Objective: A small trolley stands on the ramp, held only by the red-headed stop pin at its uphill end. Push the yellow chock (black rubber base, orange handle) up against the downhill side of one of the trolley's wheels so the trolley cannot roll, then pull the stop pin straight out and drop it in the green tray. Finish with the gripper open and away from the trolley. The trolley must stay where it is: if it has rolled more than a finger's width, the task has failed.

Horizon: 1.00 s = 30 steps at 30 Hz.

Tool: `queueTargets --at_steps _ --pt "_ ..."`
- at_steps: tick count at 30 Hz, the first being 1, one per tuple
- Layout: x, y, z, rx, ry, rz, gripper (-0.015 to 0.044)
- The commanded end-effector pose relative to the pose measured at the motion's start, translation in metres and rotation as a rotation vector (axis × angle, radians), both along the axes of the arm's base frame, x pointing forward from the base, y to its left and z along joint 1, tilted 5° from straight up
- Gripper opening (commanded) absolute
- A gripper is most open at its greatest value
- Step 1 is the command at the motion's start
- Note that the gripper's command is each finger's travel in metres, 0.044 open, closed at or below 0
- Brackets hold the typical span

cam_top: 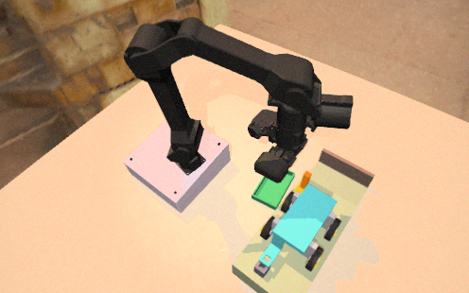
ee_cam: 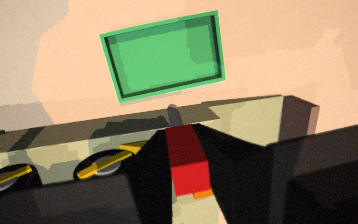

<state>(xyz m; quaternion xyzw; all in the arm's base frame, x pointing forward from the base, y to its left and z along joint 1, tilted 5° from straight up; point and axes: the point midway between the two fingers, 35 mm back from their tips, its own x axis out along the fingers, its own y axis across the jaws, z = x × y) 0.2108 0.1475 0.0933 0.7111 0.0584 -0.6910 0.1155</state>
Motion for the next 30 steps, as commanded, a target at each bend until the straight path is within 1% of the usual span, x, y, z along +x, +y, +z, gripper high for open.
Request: queueTargets --at_steps 1,7,17,22,30 --pt "0.000 0.000 0.000 0.012 0.010 0.050 0.0000" --pt "-0.002 0.000 -0.001 0.012 0.011 0.050 0.0000" --pt "-0.026 -0.006 -0.020 0.010 0.014 0.050 0.0000" --pt "-0.027 -0.006 -0.021 0.014 0.015 0.050 0.0000" --pt "-0.026 -0.001 -0.042 0.159 0.058 0.051 0.0000"
